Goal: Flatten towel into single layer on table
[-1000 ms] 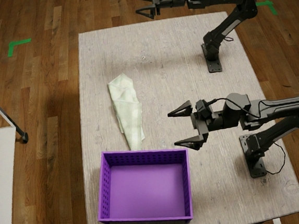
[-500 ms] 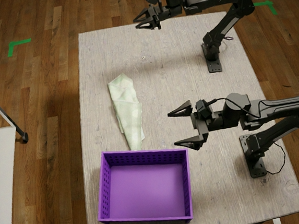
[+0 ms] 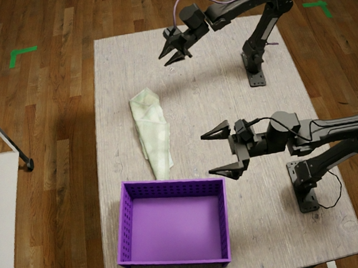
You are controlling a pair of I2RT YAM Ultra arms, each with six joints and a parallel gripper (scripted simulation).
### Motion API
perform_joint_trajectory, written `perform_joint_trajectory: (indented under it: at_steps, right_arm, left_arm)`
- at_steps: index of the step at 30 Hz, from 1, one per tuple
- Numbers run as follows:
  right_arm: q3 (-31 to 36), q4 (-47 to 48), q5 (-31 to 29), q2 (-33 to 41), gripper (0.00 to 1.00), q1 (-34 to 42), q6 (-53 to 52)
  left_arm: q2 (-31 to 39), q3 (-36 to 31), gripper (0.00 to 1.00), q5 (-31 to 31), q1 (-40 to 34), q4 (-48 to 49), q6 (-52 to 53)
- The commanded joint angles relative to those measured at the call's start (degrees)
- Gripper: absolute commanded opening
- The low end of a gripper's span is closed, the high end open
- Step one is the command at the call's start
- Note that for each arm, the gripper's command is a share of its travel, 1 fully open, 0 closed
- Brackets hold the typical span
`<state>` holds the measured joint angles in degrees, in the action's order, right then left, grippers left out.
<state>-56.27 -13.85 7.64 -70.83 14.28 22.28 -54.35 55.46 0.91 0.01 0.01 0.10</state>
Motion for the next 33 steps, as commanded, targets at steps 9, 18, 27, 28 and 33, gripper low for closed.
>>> perform_joint_trajectory:
  at_steps: [9,18,27,28,33]
  right_arm:
    - [-8.80,-9.86,-0.50,-13.27,0.34,6.23,10.19]
    - [-19.68,-18.42,-1.17,-28.72,0.34,11.58,17.16]
    - [-33.40,-28.03,-2.16,-43.54,0.34,15.53,22.16]
    - [-35.44,-29.41,-2.30,-45.62,0.34,16.05,22.86]
    - [-47.67,-39.56,-2.65,-54.68,0.34,17.46,27.30]
  left_arm:
    - [0.09,0.31,1.00,0.04,0.01,0.27,0.00]
    - [0.09,0.31,1.00,0.04,0.01,0.27,0.00]
    - [0.09,0.31,1.00,0.04,0.01,0.27,0.00]
    - [0.09,0.31,1.00,0.04,0.01,0.27,0.00]
    - [0.09,0.31,1.00,0.04,0.01,0.27,0.00]
